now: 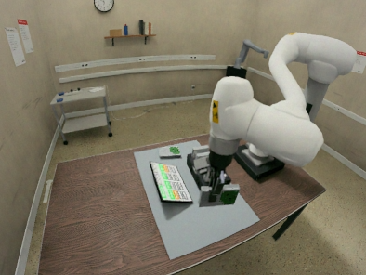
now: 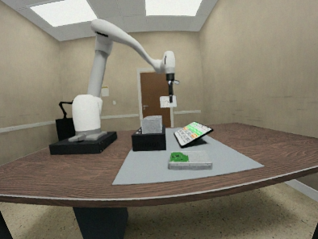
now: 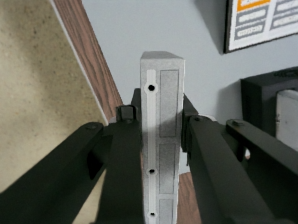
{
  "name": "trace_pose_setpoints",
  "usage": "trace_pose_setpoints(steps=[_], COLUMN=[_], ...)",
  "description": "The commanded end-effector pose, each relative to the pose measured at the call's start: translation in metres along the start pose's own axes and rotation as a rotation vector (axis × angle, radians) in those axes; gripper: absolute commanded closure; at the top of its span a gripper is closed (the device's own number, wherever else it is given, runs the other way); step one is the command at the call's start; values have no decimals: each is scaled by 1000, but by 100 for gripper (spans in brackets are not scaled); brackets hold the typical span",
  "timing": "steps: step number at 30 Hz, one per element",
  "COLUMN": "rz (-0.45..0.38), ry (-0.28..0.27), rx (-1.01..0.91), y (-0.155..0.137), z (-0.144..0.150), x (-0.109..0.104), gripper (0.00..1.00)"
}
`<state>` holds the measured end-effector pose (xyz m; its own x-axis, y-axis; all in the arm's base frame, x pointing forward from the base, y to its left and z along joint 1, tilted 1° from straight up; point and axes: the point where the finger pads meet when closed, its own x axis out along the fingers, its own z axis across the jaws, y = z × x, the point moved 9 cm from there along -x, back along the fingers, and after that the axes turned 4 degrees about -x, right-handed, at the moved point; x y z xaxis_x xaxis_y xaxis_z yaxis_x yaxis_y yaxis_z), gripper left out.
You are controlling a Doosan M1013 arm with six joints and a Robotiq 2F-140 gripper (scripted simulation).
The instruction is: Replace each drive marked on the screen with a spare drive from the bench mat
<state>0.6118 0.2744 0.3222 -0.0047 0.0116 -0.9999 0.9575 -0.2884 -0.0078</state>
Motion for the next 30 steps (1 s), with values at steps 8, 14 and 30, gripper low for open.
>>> trace_pose_setpoints(steps=[8,14,30], rz=[2,2,2], ry=[-1,0,0], rx=[64,129,408], y=[0,0,0], z=[-1,-1,-1], x=[-1,-1,-1], gripper=[90,90,90])
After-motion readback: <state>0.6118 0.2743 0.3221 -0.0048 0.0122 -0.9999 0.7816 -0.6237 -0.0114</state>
